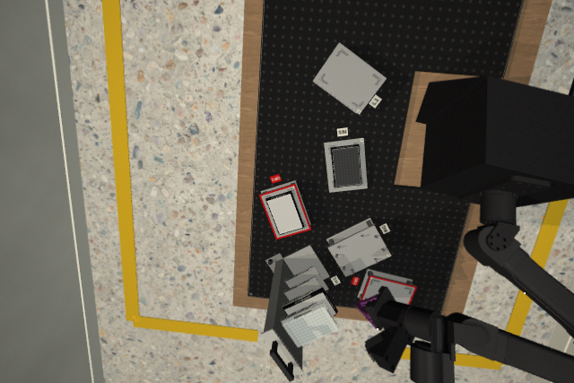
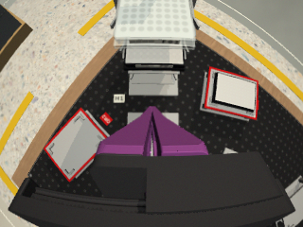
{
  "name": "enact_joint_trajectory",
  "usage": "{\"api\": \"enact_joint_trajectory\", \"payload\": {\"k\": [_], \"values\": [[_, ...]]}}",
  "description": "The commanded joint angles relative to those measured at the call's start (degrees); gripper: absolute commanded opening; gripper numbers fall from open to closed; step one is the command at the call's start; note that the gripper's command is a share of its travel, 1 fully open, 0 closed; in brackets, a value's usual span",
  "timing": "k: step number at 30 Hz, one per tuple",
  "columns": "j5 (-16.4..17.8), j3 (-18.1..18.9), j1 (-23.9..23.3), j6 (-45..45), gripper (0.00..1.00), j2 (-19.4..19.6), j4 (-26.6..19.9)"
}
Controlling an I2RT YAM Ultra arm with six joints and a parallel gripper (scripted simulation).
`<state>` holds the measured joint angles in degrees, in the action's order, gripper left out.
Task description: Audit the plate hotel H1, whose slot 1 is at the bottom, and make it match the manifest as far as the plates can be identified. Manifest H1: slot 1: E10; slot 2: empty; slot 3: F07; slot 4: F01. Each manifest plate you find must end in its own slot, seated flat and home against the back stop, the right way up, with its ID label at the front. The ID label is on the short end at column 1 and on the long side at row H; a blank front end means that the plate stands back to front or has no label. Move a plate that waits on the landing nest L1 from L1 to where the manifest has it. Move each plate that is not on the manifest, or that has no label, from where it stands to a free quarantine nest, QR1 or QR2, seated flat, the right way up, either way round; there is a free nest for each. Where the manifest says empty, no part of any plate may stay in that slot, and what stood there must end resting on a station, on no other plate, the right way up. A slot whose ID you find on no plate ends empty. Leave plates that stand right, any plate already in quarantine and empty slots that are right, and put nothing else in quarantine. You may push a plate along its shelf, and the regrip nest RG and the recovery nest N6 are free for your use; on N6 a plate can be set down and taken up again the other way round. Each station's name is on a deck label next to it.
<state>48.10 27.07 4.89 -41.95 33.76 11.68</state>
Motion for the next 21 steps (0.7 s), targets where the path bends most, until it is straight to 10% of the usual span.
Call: {"api": "enact_joint_trajectory", "payload": {"k": [1, 21], "values": [[0.07, -0.05, -0.69, -0.03, 0.0, -0.7, -0.59], [4.11, -4.82, -4.72, -0.57, 0.0, -9.75, -4.51]]}}
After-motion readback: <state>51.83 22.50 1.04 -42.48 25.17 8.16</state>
